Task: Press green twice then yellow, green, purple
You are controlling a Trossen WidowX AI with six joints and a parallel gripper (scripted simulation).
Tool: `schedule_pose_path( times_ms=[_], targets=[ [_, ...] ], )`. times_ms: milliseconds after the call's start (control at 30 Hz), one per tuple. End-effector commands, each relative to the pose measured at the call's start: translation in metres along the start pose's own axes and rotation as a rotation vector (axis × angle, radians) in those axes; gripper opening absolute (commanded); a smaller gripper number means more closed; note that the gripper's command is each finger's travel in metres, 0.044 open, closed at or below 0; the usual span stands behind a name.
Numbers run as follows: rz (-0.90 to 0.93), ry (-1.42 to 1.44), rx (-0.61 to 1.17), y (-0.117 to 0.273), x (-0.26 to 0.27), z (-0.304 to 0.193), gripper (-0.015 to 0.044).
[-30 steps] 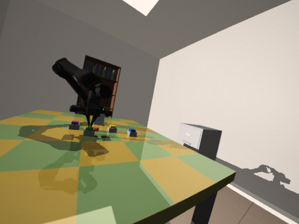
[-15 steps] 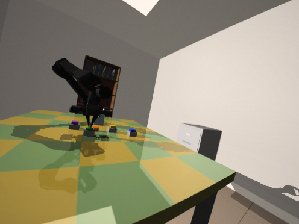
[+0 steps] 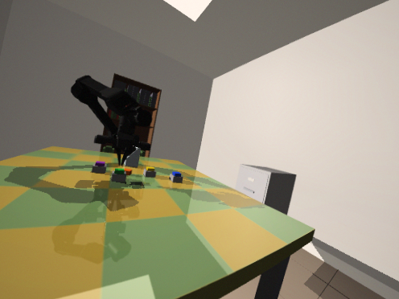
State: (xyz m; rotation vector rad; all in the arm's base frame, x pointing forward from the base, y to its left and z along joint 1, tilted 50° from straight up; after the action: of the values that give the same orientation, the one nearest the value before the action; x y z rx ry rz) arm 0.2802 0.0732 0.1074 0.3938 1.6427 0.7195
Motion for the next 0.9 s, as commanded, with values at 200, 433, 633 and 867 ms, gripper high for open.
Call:
schedule_pose_path(
  times_ms=[200,433,633,867],
  targets=[
    [0.008,-0.007,0.001,0.063,-0.001,0.002,0.0020],
    [0.012,0.000,-0.001,0.073,0.013,-0.002,0.0020],
    [0.023,0.021,-0.006,0.077,0.110,-0.041,0.0020],
    [0.015,-0.006,0.002,0.073,0.141,-0.060,0.0020]
  ],
)
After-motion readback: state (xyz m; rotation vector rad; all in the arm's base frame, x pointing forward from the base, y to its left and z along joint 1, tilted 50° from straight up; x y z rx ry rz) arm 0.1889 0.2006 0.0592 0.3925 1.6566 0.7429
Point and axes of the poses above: the point midway between the two fingers, 35 mm back from their tips, its own y axis back along the fingers, its own x axis across the jaws, z = x × y, the point moved 7 cm from there along y, back along the fingers, and after that the axes turned 6 degrees about y, right-handed, at the moved point
